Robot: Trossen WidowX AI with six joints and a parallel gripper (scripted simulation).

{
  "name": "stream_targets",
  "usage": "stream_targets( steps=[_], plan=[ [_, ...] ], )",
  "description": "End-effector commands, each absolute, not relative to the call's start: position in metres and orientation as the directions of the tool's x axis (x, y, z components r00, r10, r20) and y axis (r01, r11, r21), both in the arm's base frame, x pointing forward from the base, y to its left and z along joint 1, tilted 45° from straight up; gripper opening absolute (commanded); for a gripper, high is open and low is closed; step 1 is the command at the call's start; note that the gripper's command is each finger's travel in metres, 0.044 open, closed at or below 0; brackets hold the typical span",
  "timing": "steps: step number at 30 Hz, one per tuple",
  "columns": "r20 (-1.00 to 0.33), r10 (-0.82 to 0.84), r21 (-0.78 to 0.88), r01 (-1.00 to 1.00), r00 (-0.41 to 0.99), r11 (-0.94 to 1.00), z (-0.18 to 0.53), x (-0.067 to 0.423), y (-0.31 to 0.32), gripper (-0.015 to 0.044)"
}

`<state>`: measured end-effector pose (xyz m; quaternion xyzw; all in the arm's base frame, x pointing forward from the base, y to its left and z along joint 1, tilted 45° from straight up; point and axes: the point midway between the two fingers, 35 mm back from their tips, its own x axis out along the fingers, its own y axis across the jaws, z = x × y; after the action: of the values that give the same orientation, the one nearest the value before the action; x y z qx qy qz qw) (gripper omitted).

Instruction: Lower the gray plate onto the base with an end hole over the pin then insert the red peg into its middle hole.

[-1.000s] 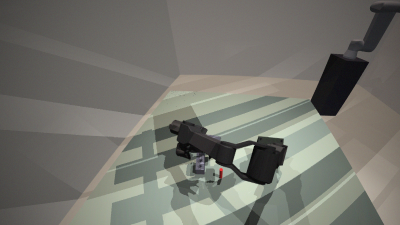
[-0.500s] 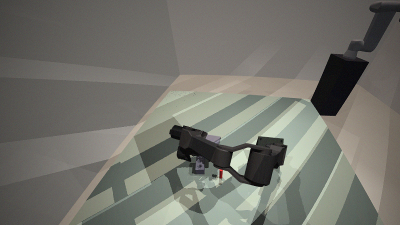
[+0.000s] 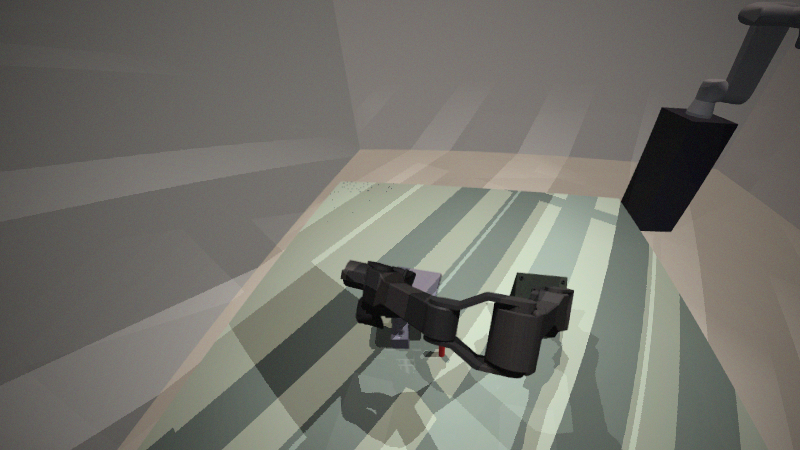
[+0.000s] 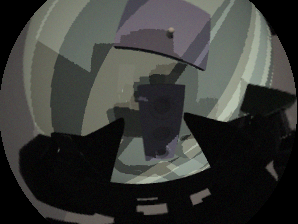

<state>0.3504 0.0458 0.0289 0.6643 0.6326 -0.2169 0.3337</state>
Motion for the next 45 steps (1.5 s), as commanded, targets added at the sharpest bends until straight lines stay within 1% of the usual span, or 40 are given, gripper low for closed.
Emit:
stream_targets(
  steps=[1, 4, 15, 21, 25, 26, 45],
  plan=[
    [-0.706, 0.701, 0.162, 0.987, 0.099, 0.023, 0.024, 0.349, 0.053, 0.0440],
    [-0.705, 0.702, 0.162, 0.987, 0.099, 0.023, 0.022, 0.349, 0.055, 0.0440],
    [-0.705, 0.702, 0.162, 0.987, 0.099, 0.023, 0.022, 0.349, 0.055, 0.0151],
    [-0.705, 0.702, 0.162, 0.987, 0.099, 0.023, 0.022, 0.349, 0.055, 0.0111],
    [-0.707, 0.701, 0.162, 0.987, 0.099, 0.023, 0.025, 0.349, 0.051, 0.0006],
    [-0.707, 0.700, 0.162, 0.987, 0.099, 0.023, 0.027, 0.350, 0.049, 0.0000],
    [-0.719, 0.687, 0.183, 0.982, 0.106, 0.040, 0.063, 0.350, 0.006, 0.0000]
  ],
)
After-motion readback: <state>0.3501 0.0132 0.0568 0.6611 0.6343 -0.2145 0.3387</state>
